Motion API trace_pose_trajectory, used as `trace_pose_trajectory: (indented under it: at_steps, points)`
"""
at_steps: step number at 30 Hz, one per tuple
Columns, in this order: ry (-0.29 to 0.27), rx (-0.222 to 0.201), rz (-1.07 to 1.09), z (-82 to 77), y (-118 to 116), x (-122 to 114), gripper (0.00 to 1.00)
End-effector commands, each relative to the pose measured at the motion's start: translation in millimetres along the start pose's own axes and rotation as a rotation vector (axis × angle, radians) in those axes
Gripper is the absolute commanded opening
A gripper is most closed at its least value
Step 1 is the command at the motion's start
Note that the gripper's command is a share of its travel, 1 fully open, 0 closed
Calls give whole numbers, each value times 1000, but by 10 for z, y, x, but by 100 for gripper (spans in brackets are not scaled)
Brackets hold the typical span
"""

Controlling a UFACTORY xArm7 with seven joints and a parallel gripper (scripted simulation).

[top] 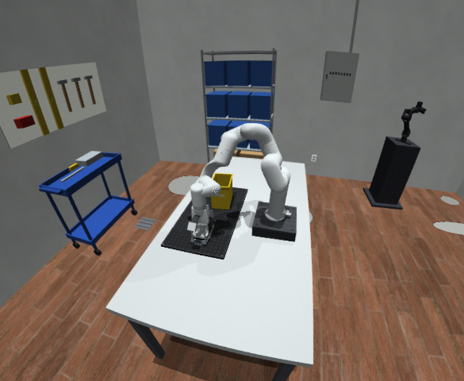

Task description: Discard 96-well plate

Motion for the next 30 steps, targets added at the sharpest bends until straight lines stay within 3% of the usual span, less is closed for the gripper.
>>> trace_pose_trajectory:
  at_steps: [1,30]
  points:
    - [2,-4,0,-13,11,8,0]
    - [2,-4,0,-127,12,8,0]
Point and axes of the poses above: the point where the finger pads meet when closed, its own z axis out along the fingers, its own y axis across the jaws, x = y × z, the point moved 4 cm from there along -z, back along the fingers, and after that the axes turned 9 degrees about z, right-handed, at the moved point
